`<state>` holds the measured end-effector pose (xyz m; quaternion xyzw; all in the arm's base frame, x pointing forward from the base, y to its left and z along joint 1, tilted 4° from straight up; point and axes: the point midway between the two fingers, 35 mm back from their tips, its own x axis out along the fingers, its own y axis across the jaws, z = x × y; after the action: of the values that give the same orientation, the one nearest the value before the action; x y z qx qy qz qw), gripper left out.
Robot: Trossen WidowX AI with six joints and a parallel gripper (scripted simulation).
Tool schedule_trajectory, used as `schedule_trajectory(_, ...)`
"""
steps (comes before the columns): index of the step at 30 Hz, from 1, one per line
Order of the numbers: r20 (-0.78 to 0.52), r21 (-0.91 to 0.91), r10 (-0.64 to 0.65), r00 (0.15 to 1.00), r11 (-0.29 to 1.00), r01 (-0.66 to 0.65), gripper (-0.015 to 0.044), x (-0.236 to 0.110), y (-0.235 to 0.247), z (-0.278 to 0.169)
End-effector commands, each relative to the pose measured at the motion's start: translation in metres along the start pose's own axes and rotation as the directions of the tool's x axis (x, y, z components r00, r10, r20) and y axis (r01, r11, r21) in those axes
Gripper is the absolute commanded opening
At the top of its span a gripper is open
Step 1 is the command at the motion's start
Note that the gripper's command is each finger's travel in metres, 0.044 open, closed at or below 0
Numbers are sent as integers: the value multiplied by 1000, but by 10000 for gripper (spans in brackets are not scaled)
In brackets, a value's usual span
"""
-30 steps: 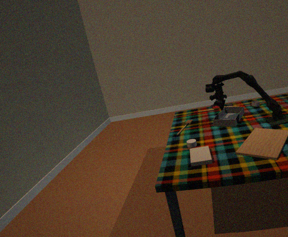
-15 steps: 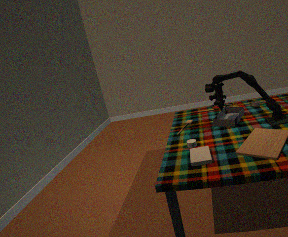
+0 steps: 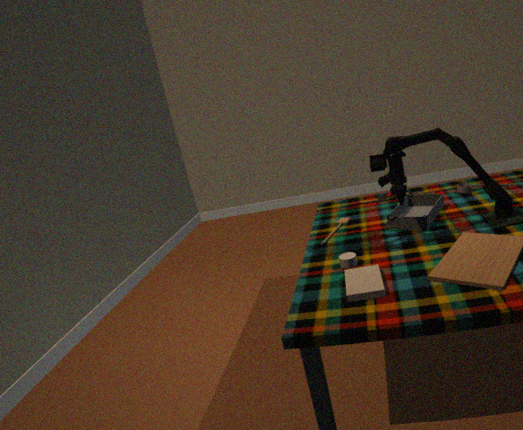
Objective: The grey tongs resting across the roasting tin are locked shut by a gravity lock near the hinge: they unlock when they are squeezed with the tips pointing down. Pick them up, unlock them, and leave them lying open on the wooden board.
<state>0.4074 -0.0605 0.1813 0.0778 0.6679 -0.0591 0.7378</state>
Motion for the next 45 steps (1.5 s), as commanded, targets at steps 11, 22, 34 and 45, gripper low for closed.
schedule_trajectory(11, 26, -173, 16, 1000, 985, -11, -150, -24, 88, -20)
schedule_trajectory(22, 29, -306, 34, 999, 952, -23, -150, -40, 154, -52)
schedule_trajectory(34, 18, -424, 42, 999, 905, -30, -150, -41, 192, -77)
schedule_trajectory(45, 5, -604, 45, 999, 796, -33, -150, -42, 247, -124)
